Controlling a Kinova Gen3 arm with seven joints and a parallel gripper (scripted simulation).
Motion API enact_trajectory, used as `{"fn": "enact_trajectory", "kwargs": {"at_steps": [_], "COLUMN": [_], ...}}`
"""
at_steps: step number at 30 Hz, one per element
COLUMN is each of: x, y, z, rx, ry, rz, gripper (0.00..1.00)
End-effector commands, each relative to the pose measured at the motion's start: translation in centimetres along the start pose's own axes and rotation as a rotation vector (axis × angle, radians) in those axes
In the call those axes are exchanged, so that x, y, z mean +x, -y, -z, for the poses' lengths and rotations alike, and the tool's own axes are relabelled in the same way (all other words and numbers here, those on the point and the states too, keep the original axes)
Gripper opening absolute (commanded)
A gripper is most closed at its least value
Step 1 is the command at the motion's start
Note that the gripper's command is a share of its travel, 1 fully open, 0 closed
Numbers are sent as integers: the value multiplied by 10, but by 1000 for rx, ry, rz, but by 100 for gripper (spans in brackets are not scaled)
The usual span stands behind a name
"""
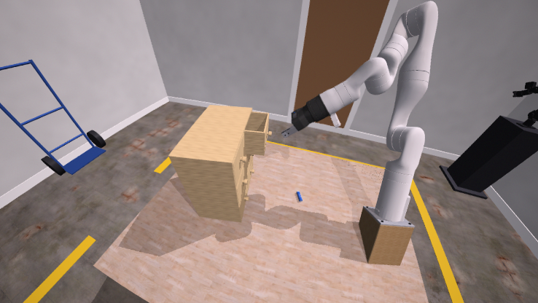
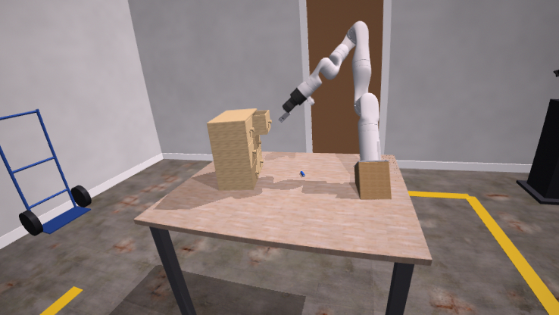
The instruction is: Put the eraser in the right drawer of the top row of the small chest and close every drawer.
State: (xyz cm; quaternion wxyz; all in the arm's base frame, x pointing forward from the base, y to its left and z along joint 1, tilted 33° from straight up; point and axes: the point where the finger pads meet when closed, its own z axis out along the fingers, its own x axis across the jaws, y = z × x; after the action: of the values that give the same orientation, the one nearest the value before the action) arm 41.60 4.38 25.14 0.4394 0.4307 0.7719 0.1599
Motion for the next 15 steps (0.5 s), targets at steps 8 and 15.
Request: {"fn": "enact_trajectory", "kwargs": {"at_steps": [8,15], "x": [0,0], "y": [-3,-5], "z": [-2,-5], "rx": [-1,-1], "ry": [0,0], "rz": [0,0], "gripper": [0,0]}}
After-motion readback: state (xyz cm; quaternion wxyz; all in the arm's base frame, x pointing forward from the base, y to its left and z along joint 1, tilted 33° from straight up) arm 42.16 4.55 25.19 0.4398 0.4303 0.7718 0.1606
